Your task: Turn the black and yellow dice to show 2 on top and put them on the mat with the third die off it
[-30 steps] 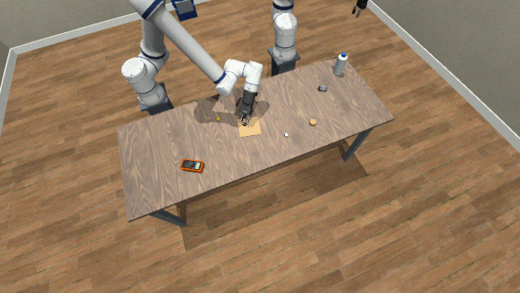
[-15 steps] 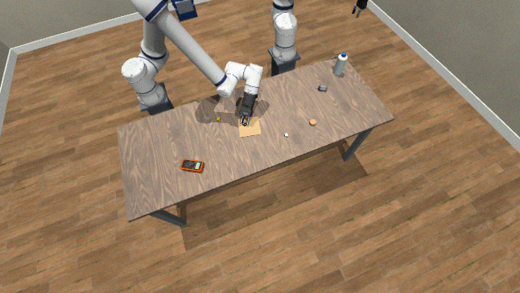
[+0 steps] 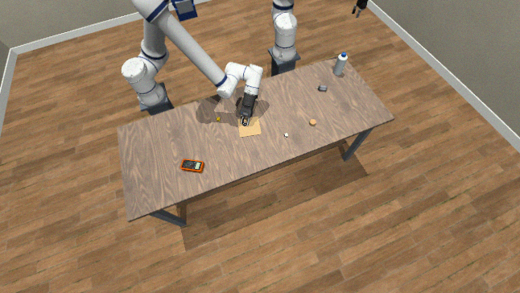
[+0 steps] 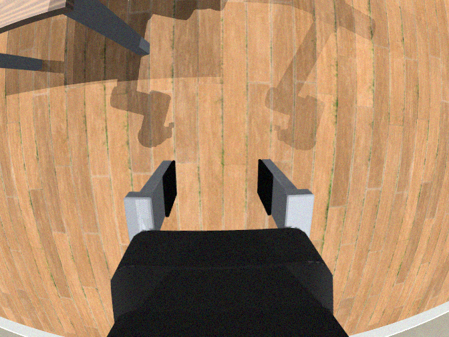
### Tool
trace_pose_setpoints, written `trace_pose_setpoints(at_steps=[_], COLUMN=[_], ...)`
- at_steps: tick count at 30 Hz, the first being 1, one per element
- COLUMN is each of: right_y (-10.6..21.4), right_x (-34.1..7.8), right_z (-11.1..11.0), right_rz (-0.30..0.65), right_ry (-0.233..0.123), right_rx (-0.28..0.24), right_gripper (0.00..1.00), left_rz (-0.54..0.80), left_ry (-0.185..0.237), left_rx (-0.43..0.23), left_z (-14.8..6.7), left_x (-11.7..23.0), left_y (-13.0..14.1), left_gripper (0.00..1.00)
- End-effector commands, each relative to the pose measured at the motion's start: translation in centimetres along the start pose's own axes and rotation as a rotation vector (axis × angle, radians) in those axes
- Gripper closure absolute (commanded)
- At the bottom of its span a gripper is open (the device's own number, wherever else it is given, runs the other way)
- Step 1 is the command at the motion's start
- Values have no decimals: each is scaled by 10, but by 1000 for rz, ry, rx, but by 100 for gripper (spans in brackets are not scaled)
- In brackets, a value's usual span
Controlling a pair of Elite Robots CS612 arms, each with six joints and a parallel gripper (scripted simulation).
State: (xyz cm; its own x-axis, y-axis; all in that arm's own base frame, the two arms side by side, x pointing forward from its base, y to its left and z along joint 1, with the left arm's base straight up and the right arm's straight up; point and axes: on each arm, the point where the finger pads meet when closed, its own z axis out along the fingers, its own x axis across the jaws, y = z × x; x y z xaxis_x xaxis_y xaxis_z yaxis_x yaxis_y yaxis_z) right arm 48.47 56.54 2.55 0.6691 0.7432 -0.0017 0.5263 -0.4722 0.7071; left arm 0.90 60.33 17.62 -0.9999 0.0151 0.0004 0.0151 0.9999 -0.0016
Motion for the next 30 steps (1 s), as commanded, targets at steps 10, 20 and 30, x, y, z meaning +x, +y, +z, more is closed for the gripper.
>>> trace_pose_setpoints(at_steps=[10,20,30], right_y=[0,0,0], right_x=[1,1,1], right_z=[-1,-1,-1], right_rz=[1,1,1], right_ry=[1,1,1], right_rx=[0,0,0], right_gripper=[30,60,60], left_rz=[0,0,0], left_ry=[0,0,0], left_rx=[-2,-2,-2], left_z=[-1,-1,-1], left_x=[0,0,0], left_y=[1,1,1], left_gripper=[0,0,0])
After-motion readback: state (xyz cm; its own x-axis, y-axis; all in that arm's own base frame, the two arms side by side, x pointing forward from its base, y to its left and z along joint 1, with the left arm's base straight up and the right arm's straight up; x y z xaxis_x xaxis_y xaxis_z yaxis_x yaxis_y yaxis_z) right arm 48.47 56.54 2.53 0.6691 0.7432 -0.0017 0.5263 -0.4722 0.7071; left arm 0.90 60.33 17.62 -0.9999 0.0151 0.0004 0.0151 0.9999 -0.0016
